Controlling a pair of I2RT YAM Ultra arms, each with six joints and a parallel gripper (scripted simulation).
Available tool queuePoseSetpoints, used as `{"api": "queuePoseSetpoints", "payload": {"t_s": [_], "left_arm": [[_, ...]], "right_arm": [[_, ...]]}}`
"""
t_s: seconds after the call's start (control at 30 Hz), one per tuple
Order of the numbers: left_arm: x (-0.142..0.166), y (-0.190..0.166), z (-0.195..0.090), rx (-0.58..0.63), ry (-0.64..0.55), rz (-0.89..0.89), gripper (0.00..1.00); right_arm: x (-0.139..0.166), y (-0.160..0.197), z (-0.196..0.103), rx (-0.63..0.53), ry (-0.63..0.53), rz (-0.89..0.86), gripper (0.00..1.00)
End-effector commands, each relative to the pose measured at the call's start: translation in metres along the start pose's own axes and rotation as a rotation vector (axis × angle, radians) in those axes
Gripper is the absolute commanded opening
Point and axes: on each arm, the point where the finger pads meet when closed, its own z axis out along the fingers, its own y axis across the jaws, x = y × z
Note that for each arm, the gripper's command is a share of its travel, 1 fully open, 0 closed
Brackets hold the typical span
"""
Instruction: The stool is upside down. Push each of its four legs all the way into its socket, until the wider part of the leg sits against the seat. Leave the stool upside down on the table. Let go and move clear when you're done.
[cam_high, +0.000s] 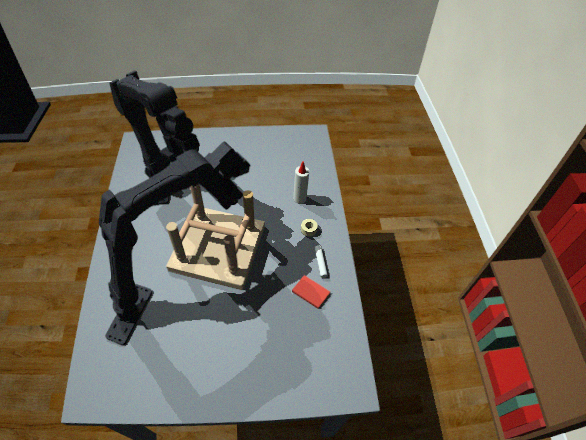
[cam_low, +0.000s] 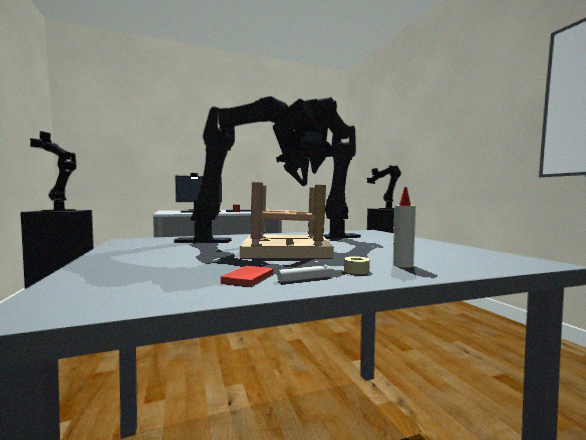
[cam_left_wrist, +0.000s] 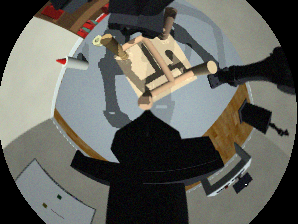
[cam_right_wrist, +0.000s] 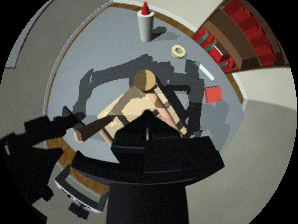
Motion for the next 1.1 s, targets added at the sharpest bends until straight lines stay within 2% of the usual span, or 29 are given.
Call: {"api": "queuePoseSetpoints", "payload": {"t_s": [0.0,0.07,0.13,0.2,0.27,0.3,0.4,0.53,0.63,0.67,0.7,0.83,0.9,1.07], "left_arm": [[-0.005,0.004,-0.008,-0.009,-0.035,-0.017,0.0],[-0.005,0.004,-0.008,-0.009,-0.035,-0.017,0.0],[-0.005,0.004,-0.008,-0.009,-0.035,-0.017,0.0],[-0.005,0.004,-0.008,-0.009,-0.035,-0.017,0.0],[-0.005,0.004,-0.008,-0.009,-0.035,-0.017,0.0],[-0.005,0.004,-0.008,-0.009,-0.035,-0.017,0.0],[-0.005,0.004,-0.008,-0.009,-0.035,-0.017,0.0],[-0.005,0.004,-0.008,-0.009,-0.035,-0.017,0.0],[-0.005,0.004,-0.008,-0.009,-0.035,-0.017,0.0],[-0.017,-0.007,0.001,0.017,-0.029,0.018,0.0],[-0.019,-0.009,0.0,0.02,-0.038,0.023,0.0],[-0.026,-0.015,0.002,0.028,-0.043,0.043,0.0],[-0.035,-0.024,0.004,0.041,-0.054,0.072,0.0],[-0.066,-0.06,0.011,0.085,-0.087,0.174,0.0]], "right_arm": [[-0.007,-0.004,-0.041,0.003,-0.046,0.01,0.0],[-0.008,-0.004,-0.048,0.002,-0.05,0.007,0.0],[-0.014,0.0,-0.035,0.0,-0.069,0.004,0.0],[0.003,0.0,-0.017,0.0,0.0,0.003,0.0],[0.003,0.0,-0.017,0.0,0.0,0.003,0.0],[-0.005,0.0,-0.025,0.0,-0.052,0.002,0.0],[-0.02,0.0,-0.04,0.0,-0.099,0.002,0.0],[-0.005,0.0,-0.033,0.0,-0.047,0.002,0.0],[-0.006,0.0,-0.033,0.0,-0.052,0.002,0.0],[-0.002,-0.011,-0.039,0.02,-0.051,0.027,0.0],[0.008,-0.012,-0.031,0.021,-0.016,0.03,0.0],[0.006,-0.018,-0.038,0.027,-0.026,0.041,0.0],[0.018,-0.026,-0.037,0.035,0.002,0.058,0.0],[0.035,-0.052,-0.057,0.063,0.013,0.12,0.0]]}}
